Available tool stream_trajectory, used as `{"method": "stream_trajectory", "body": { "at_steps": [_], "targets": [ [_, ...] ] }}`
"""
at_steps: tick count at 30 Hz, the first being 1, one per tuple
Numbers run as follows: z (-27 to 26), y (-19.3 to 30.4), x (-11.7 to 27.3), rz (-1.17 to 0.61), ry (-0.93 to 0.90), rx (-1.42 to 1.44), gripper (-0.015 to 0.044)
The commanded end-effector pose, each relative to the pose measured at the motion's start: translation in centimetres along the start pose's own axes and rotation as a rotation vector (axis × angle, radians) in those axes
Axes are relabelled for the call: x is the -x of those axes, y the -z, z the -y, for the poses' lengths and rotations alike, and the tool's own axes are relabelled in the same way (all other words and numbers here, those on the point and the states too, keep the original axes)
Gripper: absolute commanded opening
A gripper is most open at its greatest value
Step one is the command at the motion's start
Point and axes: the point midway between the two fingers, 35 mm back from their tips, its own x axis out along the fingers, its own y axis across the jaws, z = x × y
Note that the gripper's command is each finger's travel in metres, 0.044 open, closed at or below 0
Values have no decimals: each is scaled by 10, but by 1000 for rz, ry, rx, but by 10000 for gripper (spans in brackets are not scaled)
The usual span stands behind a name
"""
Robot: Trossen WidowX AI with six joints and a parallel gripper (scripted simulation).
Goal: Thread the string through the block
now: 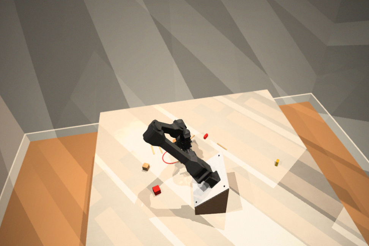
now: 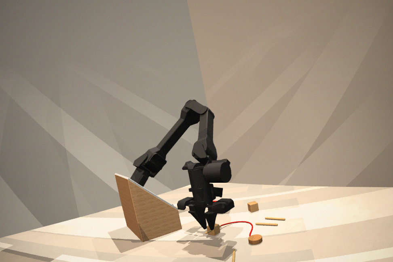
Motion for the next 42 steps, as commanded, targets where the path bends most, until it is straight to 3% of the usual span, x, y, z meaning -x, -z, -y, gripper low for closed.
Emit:
{"method": "stream_trajectory", "body": {
  "at_steps": [1, 17, 22, 42],
  "targets": [
    [-4, 2, -8, -4, -8, -12, 120],
    [-5, 1, -17, -2, -7, -12, 120],
    [-4, 0, -16, 4, -6, -6, 0],
    [-5, 1, -19, 116, -7, -39, 0]
  ]
}}
